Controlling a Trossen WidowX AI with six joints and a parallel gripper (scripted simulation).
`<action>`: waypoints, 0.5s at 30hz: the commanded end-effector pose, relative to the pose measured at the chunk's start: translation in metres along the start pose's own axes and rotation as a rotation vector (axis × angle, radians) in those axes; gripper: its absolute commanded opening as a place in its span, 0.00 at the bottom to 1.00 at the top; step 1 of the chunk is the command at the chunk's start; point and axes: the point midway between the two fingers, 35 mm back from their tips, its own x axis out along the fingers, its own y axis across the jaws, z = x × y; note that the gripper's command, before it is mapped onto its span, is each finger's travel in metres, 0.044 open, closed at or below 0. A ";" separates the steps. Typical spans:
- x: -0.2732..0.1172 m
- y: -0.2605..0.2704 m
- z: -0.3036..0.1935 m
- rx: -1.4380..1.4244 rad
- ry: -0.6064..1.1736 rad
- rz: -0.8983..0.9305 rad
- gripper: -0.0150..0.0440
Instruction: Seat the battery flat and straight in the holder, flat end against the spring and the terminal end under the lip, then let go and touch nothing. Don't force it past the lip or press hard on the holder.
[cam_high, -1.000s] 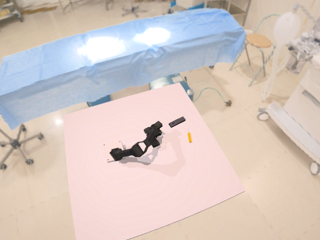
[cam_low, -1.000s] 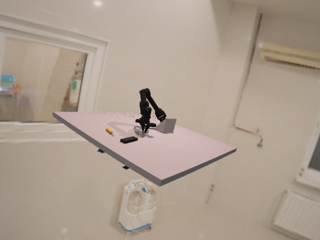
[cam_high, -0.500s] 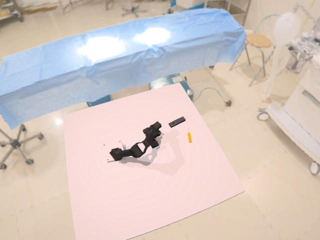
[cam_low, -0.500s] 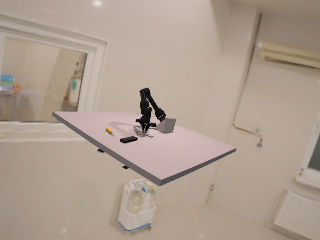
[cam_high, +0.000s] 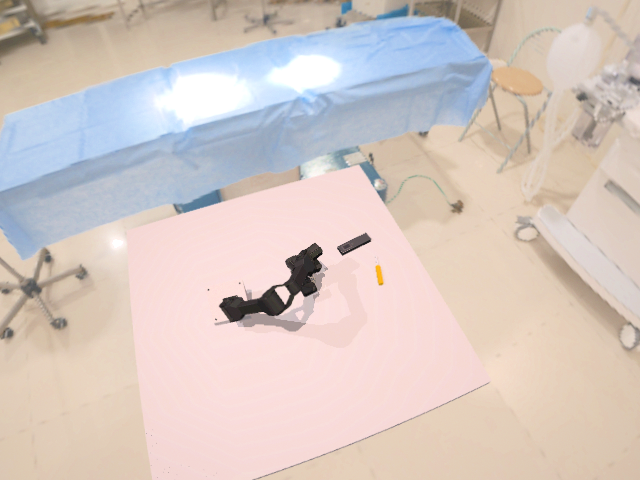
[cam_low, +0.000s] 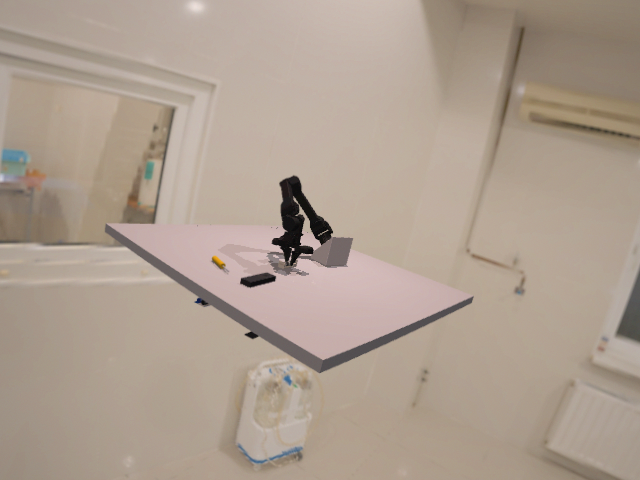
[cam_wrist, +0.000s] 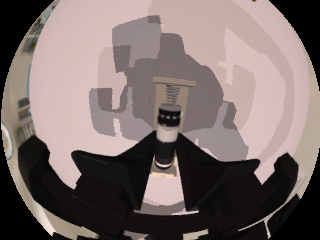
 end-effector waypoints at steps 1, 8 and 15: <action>0.000 -0.001 -0.001 -0.003 0.000 0.000 0.54; -0.008 0.000 0.000 -0.002 0.001 0.001 0.54; -0.015 0.001 0.000 0.000 0.002 0.001 0.54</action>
